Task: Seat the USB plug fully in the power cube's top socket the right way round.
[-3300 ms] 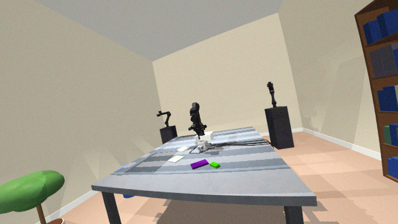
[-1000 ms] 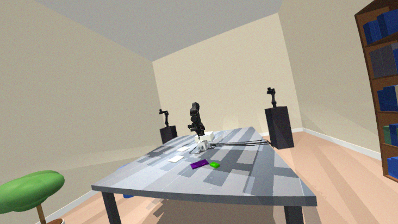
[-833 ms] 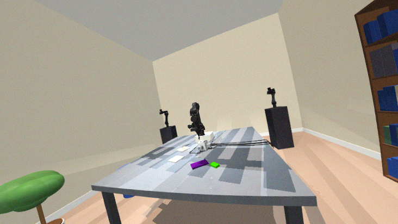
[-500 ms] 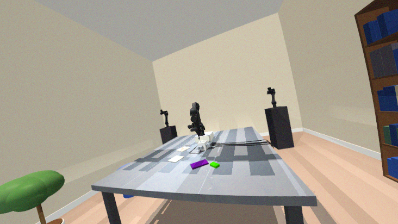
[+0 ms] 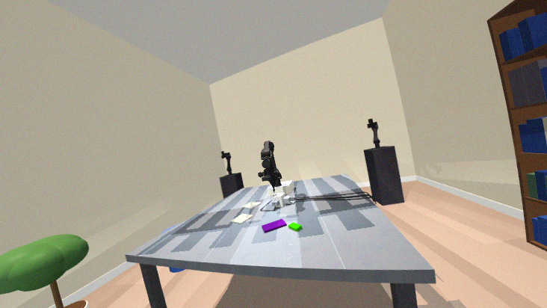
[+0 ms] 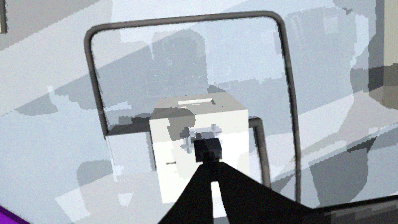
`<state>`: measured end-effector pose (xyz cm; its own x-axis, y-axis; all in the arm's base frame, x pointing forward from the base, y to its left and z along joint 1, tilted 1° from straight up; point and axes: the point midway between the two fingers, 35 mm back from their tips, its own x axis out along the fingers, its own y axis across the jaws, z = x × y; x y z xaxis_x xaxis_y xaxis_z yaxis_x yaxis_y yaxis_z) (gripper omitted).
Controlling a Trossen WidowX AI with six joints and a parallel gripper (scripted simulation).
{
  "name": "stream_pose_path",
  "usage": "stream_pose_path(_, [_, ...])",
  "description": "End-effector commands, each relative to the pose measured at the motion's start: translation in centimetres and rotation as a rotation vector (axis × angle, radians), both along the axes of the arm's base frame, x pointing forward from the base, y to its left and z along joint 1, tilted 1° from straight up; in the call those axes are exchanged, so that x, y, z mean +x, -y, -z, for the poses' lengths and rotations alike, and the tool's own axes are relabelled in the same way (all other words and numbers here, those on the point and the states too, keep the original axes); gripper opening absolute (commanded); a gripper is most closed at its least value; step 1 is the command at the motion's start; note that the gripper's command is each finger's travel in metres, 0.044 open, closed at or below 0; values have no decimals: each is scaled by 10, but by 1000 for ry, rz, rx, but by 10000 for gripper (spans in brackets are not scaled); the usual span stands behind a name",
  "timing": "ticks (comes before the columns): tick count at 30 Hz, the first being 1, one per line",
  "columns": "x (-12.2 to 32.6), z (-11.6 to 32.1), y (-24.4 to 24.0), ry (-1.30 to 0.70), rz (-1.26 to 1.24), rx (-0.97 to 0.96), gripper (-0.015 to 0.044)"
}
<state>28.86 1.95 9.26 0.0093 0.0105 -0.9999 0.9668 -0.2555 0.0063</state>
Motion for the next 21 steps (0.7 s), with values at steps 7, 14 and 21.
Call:
stream_pose_path(7, [0, 1, -1, 3, -3, 12, 0])
stream_pose_path(14, [1, 2, -2, 4, -2, 17, 0])
stream_pose_path(21, [1, 3, -2, 6, -2, 22, 0])
